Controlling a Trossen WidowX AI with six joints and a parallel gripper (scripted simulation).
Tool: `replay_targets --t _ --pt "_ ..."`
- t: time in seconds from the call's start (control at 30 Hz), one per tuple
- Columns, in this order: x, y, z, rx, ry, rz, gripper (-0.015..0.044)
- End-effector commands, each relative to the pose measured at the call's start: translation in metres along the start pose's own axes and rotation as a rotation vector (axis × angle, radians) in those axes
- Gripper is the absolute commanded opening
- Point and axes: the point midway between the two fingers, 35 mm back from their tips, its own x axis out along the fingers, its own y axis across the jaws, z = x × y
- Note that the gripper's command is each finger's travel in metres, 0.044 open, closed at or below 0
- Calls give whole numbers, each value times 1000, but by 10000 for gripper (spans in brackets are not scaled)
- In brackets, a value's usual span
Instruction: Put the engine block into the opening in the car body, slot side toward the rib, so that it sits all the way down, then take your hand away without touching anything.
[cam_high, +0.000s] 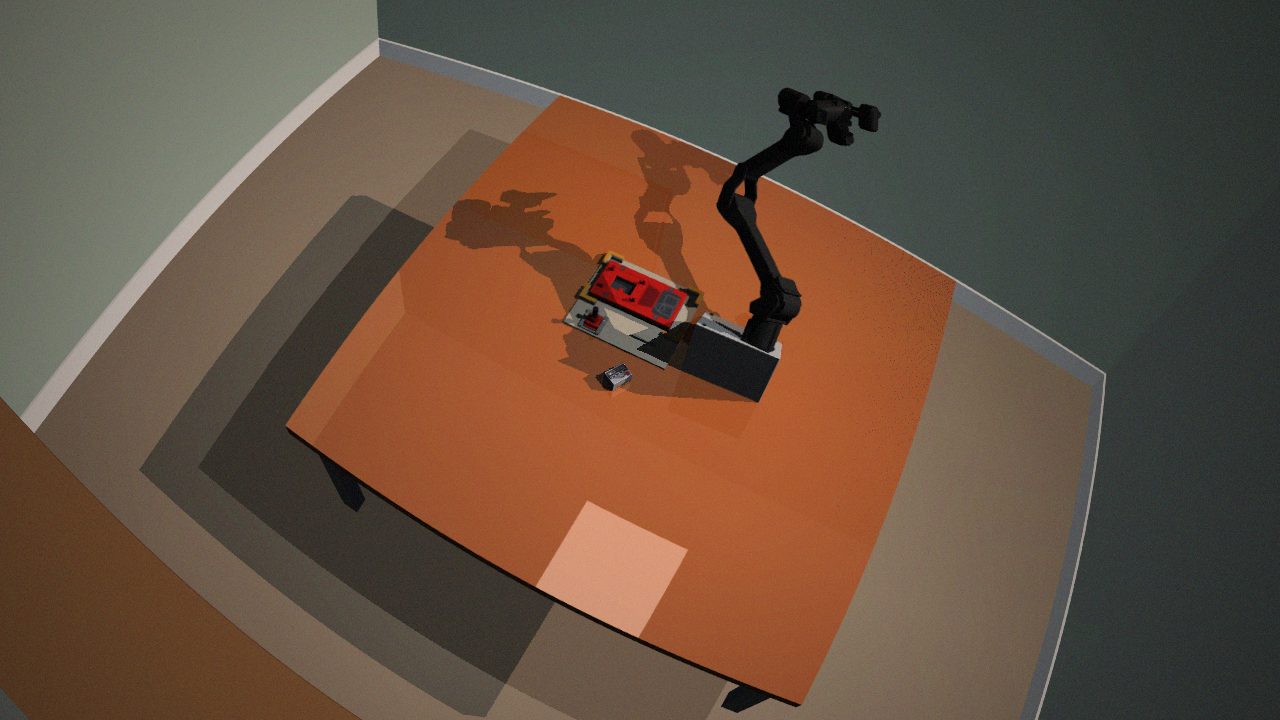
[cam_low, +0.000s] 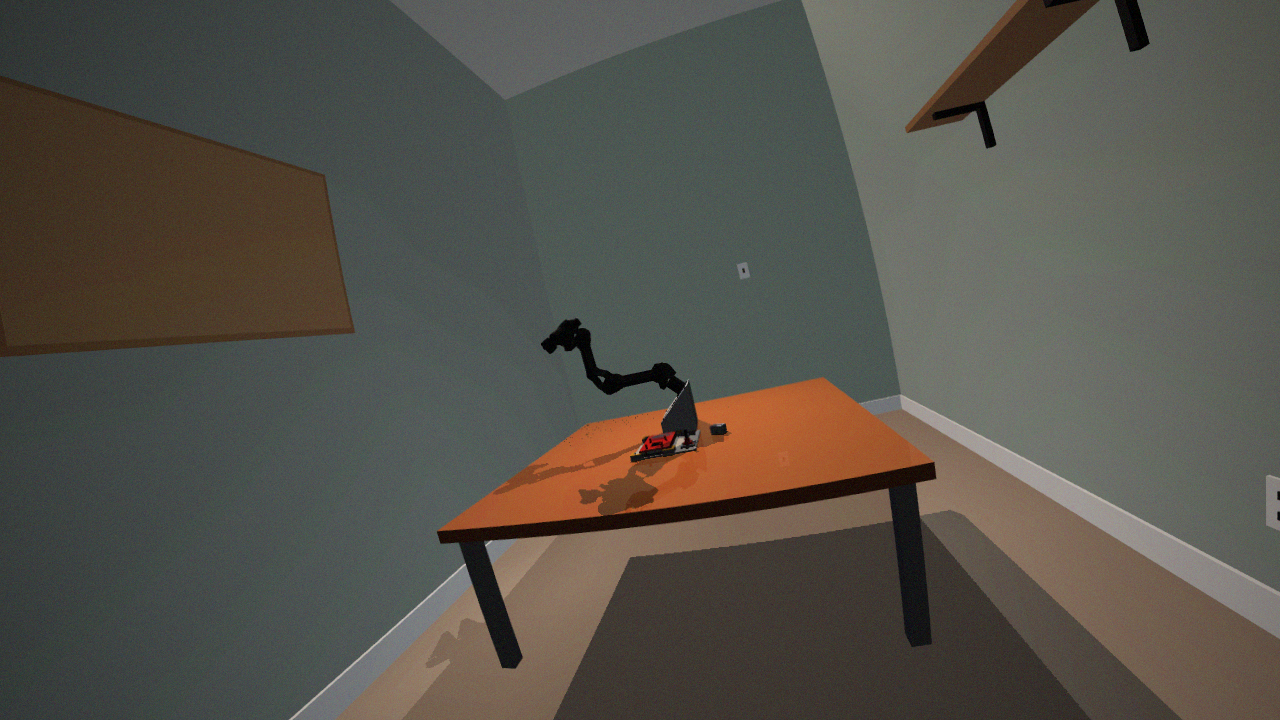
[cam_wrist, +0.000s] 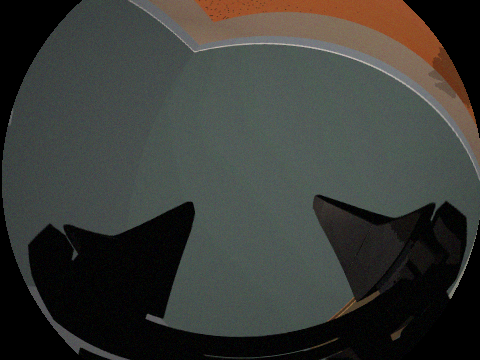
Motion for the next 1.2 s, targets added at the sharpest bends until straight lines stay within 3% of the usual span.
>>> replay_targets --t 0.0,0.6,1.17 --pt "2 28 -4 128 34 60 440" --pt "-13 131 -17 605 247 292 440" --pt "-65 237 -26 1053 584 461 440"
